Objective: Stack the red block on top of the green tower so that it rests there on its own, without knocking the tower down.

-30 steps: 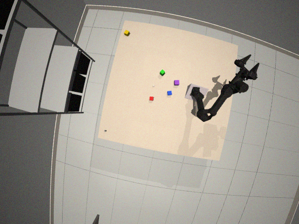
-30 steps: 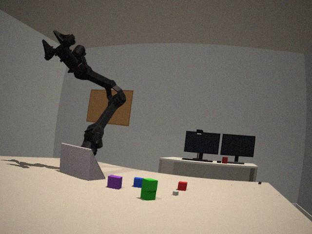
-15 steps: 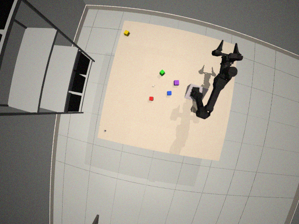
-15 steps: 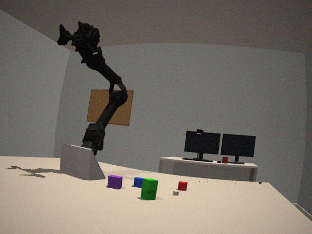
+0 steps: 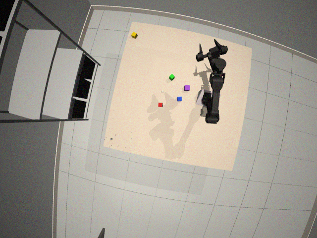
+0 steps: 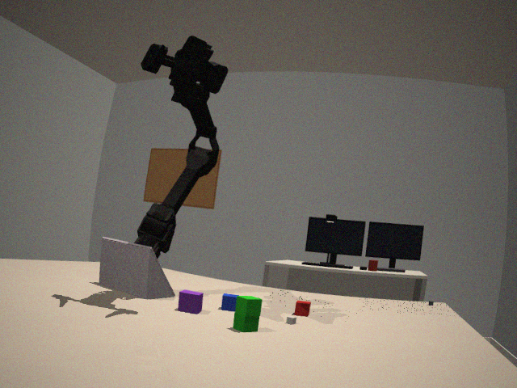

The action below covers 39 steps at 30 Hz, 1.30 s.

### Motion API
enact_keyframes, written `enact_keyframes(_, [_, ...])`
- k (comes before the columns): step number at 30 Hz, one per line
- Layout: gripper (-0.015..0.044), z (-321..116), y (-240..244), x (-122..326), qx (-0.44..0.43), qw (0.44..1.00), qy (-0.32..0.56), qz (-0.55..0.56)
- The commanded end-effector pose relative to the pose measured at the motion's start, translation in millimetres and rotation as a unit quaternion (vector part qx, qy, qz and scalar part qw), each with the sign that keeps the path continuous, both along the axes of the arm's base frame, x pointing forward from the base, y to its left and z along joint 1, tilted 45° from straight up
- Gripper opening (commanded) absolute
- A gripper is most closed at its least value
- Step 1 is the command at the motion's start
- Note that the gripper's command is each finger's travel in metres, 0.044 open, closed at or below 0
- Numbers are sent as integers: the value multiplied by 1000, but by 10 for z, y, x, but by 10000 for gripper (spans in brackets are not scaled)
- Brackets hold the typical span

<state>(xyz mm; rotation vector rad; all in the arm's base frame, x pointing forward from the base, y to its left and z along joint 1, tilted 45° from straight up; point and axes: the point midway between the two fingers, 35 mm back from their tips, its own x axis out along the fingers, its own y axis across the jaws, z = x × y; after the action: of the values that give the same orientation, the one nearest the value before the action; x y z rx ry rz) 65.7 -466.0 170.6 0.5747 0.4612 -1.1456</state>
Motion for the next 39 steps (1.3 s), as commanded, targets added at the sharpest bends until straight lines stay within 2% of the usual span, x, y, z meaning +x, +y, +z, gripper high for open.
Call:
enact_keyframes(1, [440, -51, 125, 483, 27, 997, -3, 66])
enact_keyframes(15, [440, -139, 957, 1916, 103, 954, 18, 282])
enact_keyframes(22, [440, -188, 1611, 2499, 154, 908, 26, 389])
enact_keyframes(31, [440, -212, 2590, 3033, 234, 828, 36, 508])
enact_keyframes(39, [440, -180, 3523, 3278, 308, 742, 53, 593])
